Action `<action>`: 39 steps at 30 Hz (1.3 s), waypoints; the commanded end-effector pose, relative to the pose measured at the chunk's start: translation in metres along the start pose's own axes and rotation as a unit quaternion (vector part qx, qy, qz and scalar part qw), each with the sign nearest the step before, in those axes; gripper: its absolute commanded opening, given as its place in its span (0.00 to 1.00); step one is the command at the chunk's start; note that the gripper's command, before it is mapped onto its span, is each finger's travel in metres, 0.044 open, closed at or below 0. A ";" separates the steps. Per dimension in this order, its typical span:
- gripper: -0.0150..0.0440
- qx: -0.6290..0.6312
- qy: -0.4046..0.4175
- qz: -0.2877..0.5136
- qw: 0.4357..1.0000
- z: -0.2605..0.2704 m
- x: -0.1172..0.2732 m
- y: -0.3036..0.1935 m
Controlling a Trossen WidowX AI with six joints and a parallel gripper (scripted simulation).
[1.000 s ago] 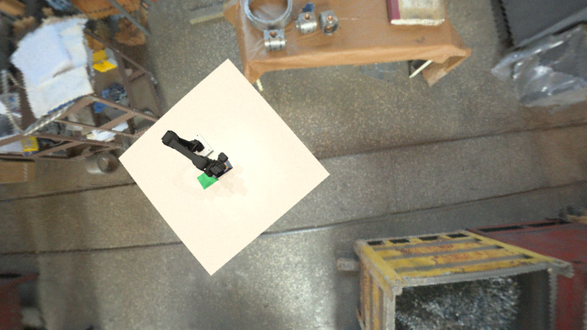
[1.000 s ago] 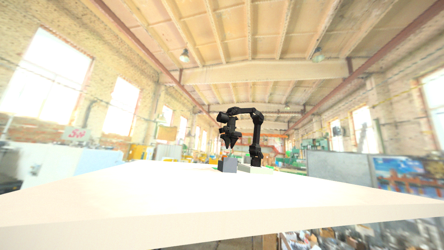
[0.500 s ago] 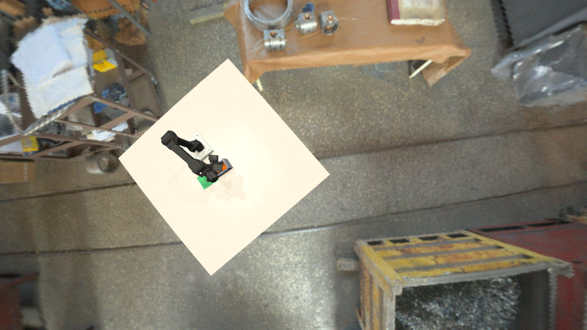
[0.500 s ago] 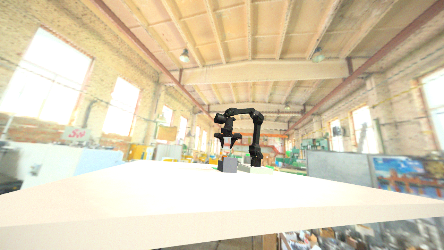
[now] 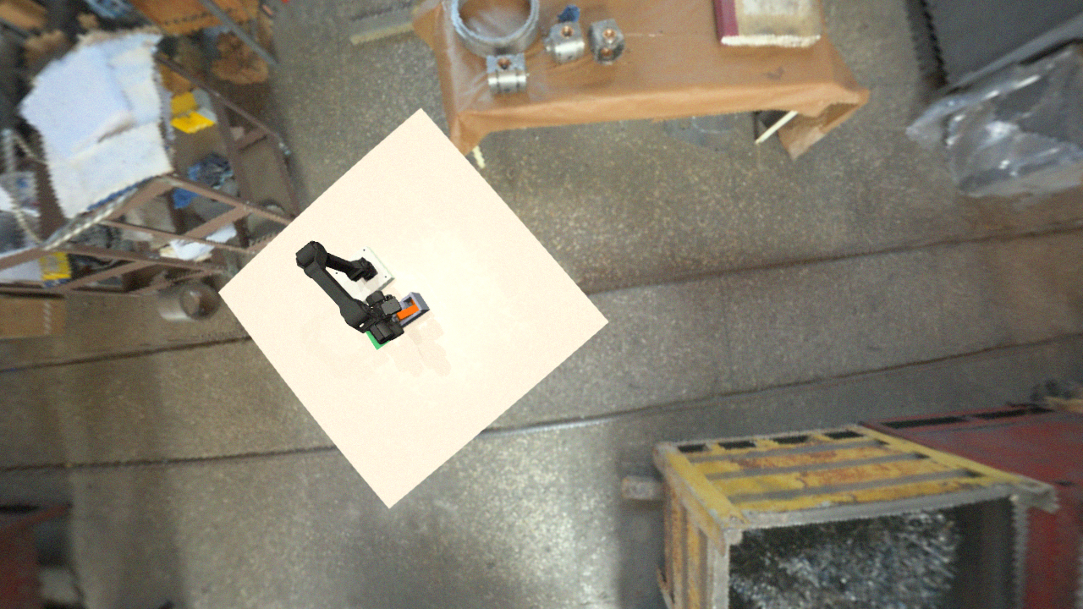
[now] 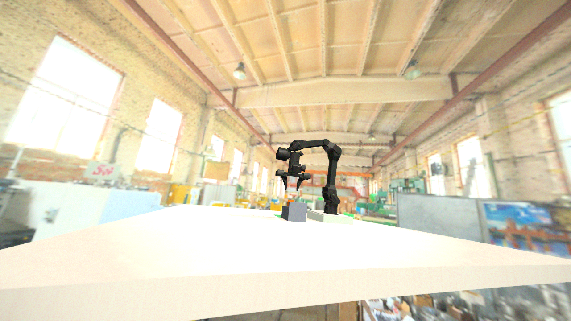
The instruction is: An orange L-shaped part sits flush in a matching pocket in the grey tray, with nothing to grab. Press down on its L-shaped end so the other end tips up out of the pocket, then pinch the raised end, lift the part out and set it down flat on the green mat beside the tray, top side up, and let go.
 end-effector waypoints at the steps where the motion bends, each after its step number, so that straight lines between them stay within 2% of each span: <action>1: 0.73 0.027 0.005 0.002 1.000 0.002 -0.001 -0.003; 10: 0.73 0.027 0.005 0.002 1.000 0.002 -0.031 -0.003; 39: 0.73 0.027 0.005 0.001 1.000 0.002 -0.072 -0.003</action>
Point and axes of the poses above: the point midway between the two fingers, 35 mm back from their tips, its own x axis back along the fingers, its own z axis across the jaws, y = z × x, the point moved 9 cm from there along x, back along the fingers, and after that the axes turned 13 degrees about x, right-handed, at the moved point
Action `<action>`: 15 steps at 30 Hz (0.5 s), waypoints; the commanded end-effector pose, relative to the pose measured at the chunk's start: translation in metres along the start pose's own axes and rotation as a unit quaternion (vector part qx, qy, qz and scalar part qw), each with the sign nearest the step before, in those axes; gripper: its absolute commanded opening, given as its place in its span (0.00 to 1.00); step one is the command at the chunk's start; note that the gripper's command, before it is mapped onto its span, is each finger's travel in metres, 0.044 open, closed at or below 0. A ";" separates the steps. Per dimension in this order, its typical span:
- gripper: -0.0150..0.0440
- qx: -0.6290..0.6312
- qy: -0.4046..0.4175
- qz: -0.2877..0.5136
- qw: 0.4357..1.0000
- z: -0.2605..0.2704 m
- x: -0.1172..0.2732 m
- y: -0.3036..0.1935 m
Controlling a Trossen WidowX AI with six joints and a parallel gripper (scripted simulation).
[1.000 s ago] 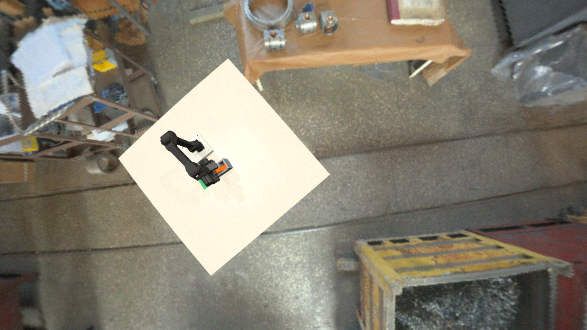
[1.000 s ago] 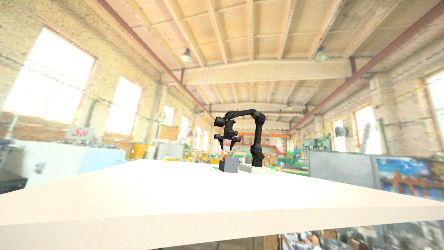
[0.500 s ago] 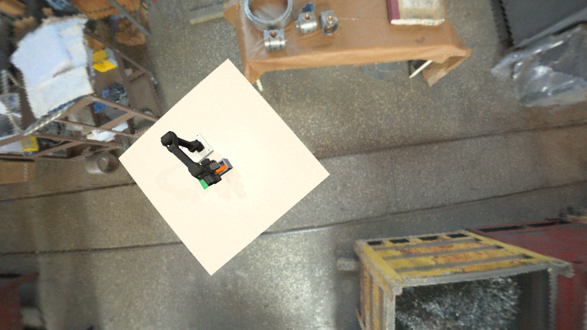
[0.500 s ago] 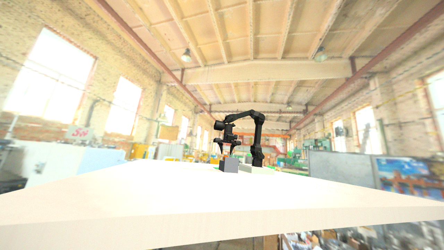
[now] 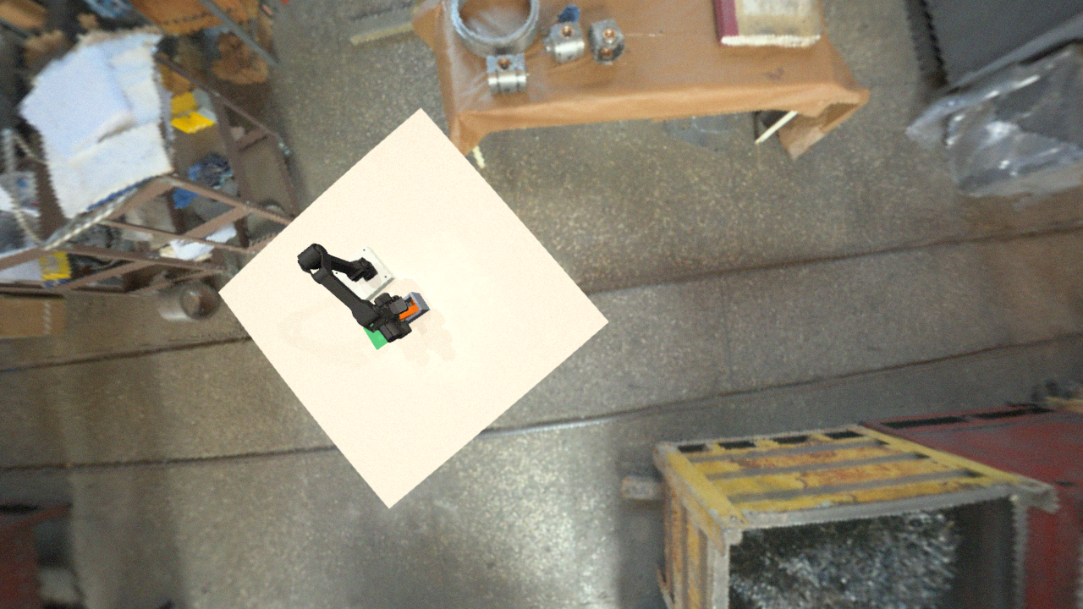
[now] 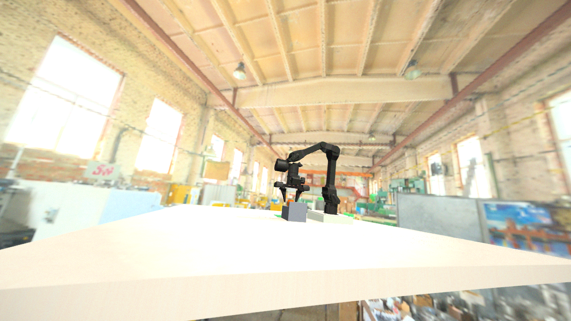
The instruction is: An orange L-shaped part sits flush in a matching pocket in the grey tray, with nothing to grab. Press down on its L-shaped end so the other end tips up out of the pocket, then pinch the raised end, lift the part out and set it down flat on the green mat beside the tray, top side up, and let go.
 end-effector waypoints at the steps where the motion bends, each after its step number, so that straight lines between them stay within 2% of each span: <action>1: 0.73 -0.002 0.006 0.001 1.000 0.001 -0.010 0.000; 10: 0.73 -0.002 0.006 0.001 1.000 0.002 -0.017 0.000; 15: 0.51 0.000 0.002 0.000 1.000 0.001 -0.013 0.000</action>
Point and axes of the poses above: the point midway between the two fingers, 35 mm back from their tips, its own x axis back along the fingers, its own z axis across the jaws, y = z × x, the point moved 9 cm from there along x, back along the fingers, and after that the axes turned 13 degrees about x, right-handed, at the moved point
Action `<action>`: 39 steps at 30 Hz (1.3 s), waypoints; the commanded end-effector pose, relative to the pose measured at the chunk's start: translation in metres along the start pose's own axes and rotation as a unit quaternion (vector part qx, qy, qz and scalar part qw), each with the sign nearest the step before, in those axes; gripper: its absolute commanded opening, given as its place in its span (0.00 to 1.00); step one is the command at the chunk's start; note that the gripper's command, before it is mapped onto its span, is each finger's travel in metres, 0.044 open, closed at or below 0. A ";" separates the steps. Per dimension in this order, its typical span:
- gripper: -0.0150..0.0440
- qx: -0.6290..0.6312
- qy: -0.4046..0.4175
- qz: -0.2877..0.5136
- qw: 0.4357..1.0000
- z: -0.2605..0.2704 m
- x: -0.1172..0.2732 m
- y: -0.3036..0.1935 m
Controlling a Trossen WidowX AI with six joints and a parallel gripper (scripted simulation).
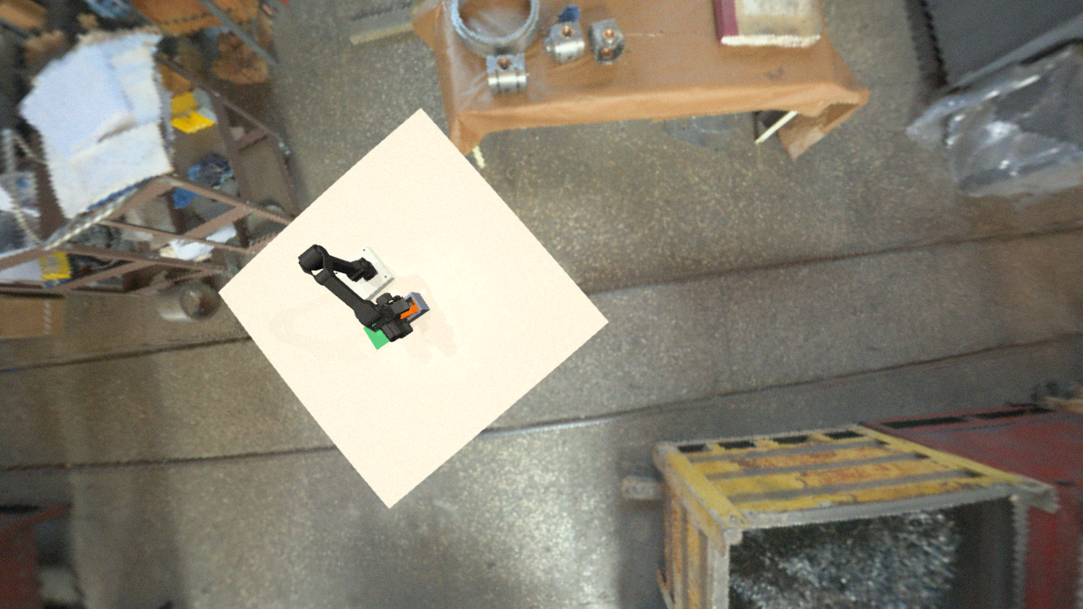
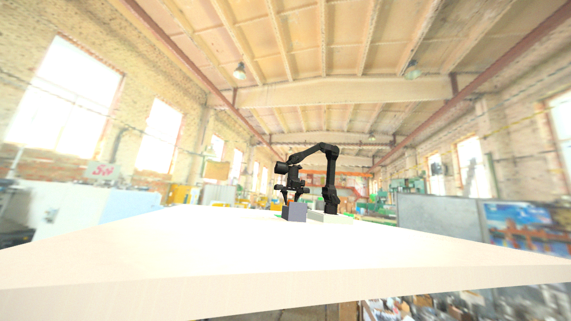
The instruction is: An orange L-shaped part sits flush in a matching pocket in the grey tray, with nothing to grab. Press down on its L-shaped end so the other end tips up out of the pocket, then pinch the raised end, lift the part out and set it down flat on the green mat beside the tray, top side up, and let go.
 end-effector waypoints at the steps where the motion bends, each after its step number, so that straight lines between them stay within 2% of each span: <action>1: 0.50 0.000 -0.001 0.000 1.000 0.000 0.001 0.000; 10: 0.39 0.000 -0.001 0.000 1.000 0.000 0.001 0.000; 13: 0.26 0.000 -0.001 0.000 1.000 0.000 0.001 0.000; 39: 0.25 -0.002 0.003 0.002 1.000 0.000 0.031 0.000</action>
Point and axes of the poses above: the point midway between the two fingers, 35 mm back from their tips, its own x axis back along the fingers, its own z axis across the jaws, y = z × x, the point moved 9 cm from there along x, back along the fingers, and after that the axes turned 13 degrees about x, right-handed, at the moved point
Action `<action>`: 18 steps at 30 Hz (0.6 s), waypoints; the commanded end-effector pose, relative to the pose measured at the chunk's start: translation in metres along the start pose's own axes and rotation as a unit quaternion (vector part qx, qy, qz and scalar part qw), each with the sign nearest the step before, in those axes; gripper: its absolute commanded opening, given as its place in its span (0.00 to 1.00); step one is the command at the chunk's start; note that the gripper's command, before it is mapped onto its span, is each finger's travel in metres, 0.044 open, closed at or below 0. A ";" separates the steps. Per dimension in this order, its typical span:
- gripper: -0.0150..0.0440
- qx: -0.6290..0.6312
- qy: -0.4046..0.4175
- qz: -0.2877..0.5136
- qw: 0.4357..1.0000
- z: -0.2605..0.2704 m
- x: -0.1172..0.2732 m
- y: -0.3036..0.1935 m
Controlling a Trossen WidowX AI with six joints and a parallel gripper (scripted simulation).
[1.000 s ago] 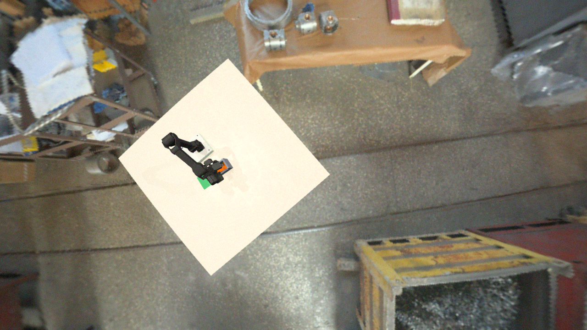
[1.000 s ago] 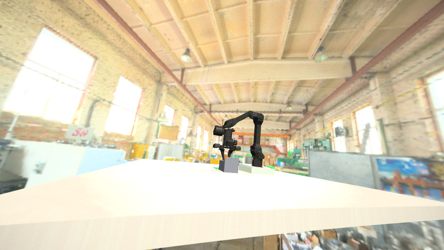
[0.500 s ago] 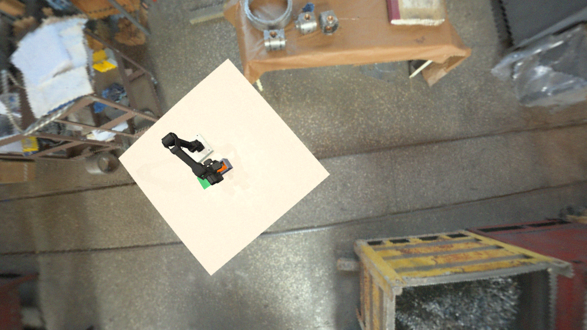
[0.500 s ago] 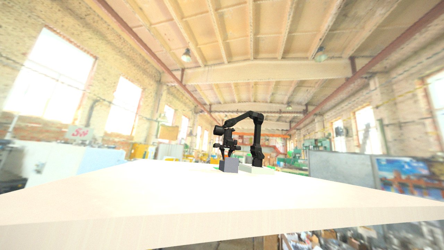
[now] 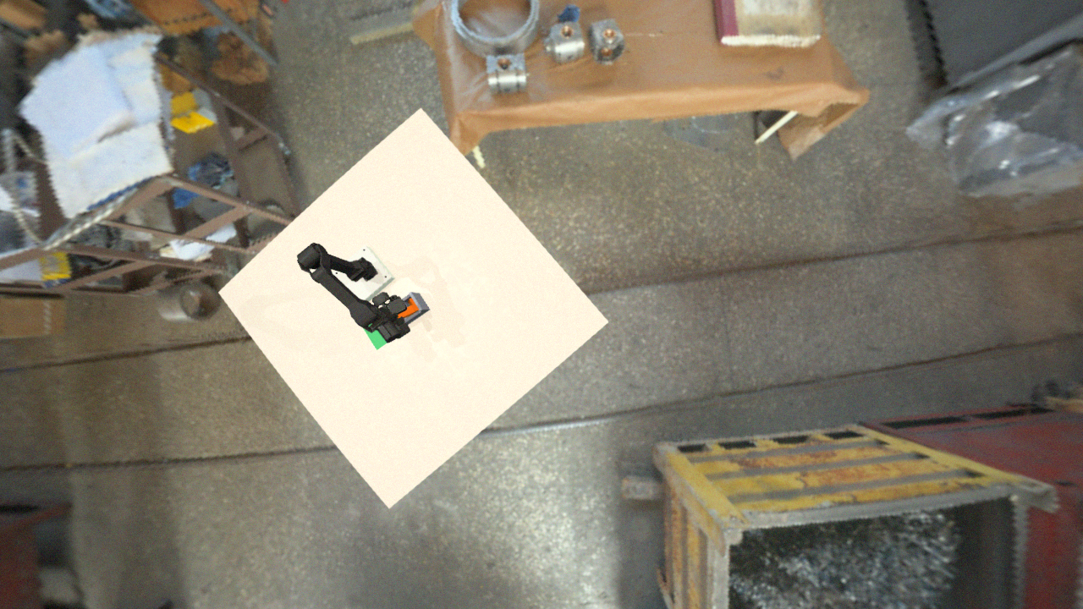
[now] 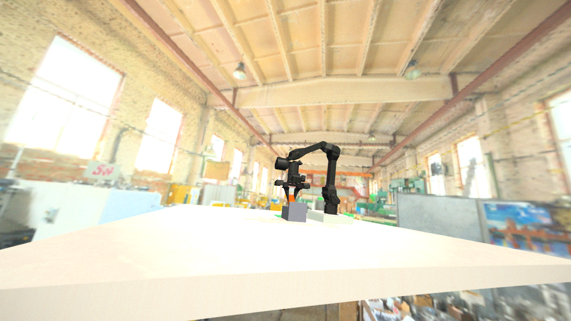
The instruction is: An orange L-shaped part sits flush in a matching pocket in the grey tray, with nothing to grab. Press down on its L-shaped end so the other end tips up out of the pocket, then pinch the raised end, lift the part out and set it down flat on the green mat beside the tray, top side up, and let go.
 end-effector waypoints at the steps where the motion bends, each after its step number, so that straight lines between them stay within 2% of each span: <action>1: 0.25 0.001 -0.002 0.002 1.000 0.000 0.008 0.000; 18: 0.25 0.001 -0.002 0.002 1.000 0.000 0.035 0.000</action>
Point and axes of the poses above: the point midway between the two fingers, 35 mm back from their tips, its own x axis back along the fingers, its own z axis across the jaws, y = z × x, the point moved 9 cm from there along x, back along the fingers, and after that the axes turned 13 degrees about x, right-handed, at the moved point
